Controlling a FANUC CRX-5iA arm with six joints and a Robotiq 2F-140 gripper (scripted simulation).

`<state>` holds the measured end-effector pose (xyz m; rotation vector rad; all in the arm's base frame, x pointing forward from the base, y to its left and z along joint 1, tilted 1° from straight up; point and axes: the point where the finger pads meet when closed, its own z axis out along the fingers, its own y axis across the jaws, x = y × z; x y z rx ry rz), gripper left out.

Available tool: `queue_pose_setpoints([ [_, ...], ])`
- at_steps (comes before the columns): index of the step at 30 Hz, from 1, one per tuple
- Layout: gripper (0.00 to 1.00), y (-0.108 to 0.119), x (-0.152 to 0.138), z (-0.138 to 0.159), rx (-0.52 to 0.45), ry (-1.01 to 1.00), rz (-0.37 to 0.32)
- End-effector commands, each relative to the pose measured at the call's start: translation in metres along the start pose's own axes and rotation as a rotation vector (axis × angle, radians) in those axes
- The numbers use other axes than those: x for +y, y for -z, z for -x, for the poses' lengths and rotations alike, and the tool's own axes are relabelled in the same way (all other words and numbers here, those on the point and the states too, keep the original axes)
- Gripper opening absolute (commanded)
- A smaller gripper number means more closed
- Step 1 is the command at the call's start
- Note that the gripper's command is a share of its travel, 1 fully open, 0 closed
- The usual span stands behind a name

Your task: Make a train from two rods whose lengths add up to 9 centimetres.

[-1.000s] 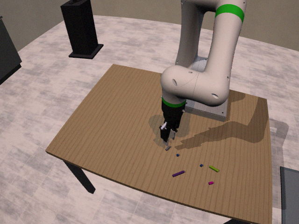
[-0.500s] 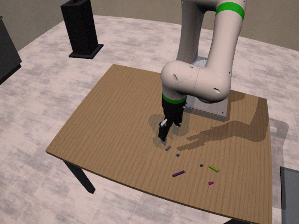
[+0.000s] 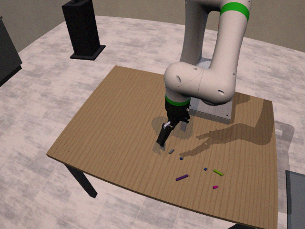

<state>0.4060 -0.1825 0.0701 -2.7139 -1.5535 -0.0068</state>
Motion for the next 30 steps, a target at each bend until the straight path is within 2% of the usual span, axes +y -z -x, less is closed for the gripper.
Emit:
queue_pose_setpoints([
  [1,1.0,0.0,0.0,0.0,0.0,0.002,0.0],
  [3,1.0,0.0,0.003,-0.004,0.0,0.04,0.0],
  [7,1.0,-0.002,0.019,-0.026,0.0,0.239,0.001],
  [9,1.0,-0.002,0.019,-0.026,0.0,0.239,0.001],
  [10,1.0,-0.003,0.026,-0.037,0.0,0.34,0.001],
  [24,1.0,-0.014,0.059,-0.098,0.0,0.857,0.001],
  [26,1.0,-0.014,0.059,-0.098,0.0,0.857,0.001],
  [27,1.0,-0.016,0.064,-0.109,-0.001,0.949,0.001],
  [30,1.0,-0.019,0.069,-0.122,-0.001,1.053,0.001],
])
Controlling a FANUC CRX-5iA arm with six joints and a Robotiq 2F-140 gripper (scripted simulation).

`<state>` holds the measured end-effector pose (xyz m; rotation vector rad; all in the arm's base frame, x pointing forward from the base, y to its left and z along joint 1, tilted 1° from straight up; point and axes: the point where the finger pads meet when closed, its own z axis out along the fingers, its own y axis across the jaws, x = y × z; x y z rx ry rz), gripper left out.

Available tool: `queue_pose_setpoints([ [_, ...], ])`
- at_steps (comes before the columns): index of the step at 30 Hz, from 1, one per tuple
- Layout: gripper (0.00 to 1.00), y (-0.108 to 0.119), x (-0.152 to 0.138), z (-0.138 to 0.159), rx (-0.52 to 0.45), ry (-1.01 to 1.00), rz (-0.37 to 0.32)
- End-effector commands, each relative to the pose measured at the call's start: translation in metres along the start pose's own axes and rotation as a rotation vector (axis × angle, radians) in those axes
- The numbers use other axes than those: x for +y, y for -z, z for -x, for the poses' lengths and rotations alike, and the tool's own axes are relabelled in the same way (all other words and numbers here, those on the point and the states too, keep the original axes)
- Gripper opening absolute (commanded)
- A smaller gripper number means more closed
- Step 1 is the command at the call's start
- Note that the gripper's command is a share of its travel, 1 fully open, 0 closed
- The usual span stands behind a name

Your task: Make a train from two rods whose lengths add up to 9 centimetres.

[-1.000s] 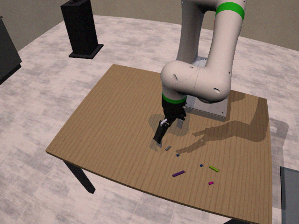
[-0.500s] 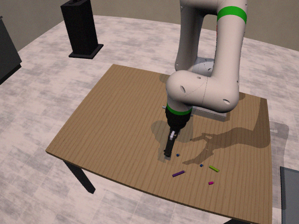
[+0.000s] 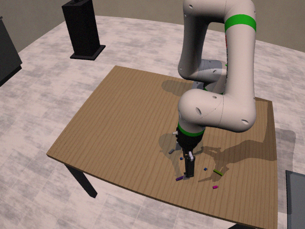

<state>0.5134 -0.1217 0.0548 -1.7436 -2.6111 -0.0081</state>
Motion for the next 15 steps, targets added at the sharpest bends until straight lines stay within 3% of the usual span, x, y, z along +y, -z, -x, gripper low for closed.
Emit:
queue_pose_setpoints([
  [1,1.0,-0.0044,0.0215,-0.0048,0.01,0.167,0.0],
  [5,1.0,-0.0058,0.0275,-0.0066,0.01,0.213,0.001],
  [6,0.15,-0.0058,0.0275,-0.0066,0.01,0.213,0.001],
  [15,0.15,-0.0058,0.0275,-0.0066,0.01,0.213,0.001],
])
